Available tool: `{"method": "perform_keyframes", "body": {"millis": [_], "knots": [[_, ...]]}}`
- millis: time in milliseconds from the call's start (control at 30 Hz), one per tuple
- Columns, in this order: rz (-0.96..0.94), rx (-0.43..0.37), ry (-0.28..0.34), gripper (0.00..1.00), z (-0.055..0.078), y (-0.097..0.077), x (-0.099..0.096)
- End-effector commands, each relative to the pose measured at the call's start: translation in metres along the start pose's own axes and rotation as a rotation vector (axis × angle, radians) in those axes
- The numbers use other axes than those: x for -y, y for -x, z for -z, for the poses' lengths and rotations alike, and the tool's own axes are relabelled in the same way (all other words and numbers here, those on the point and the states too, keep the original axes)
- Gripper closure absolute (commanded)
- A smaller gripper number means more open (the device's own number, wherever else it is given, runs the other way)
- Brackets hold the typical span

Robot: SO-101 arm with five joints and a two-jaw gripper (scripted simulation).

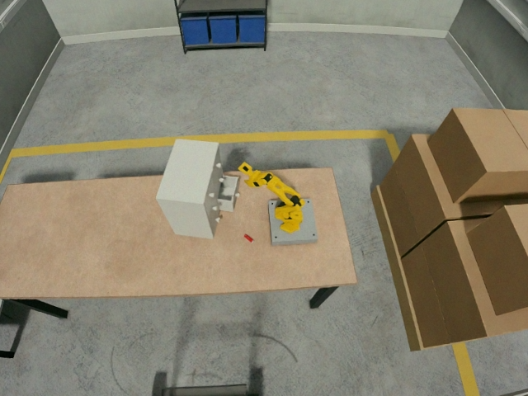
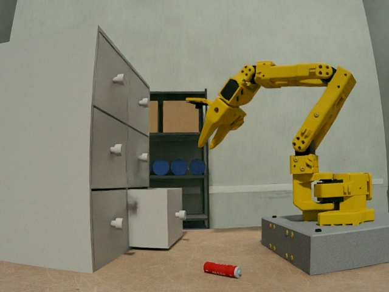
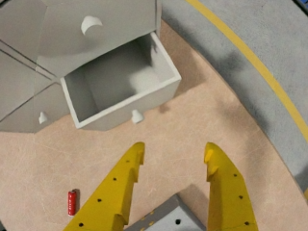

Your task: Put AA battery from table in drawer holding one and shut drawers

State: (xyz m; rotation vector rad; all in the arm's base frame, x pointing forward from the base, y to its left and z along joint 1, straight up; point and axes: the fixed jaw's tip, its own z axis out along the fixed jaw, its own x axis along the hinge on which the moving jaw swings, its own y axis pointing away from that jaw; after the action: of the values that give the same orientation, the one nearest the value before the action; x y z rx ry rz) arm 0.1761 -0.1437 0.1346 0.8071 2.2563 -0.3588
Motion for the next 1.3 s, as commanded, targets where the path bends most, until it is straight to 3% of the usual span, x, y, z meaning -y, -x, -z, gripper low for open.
{"method": "perform_keyframes", "body": {"millis": [0, 67, 500, 1200, 1267], "knots": [[0.0, 0.007, 0.007, 0.79, 0.0, 0.002, -0.002], [0.0, 0.007, 0.007, 0.79, 0.0, 0.002, -0.002], [0.007, -0.254, 0.006, 0.79, 0.015, -0.093, -0.002], [0.007, -0.256, 0.006, 0.79, 0.015, -0.093, -0.002], [0.001, -0.22, 0.003, 0.79, 0.01, -0.091, -0.002]]}}
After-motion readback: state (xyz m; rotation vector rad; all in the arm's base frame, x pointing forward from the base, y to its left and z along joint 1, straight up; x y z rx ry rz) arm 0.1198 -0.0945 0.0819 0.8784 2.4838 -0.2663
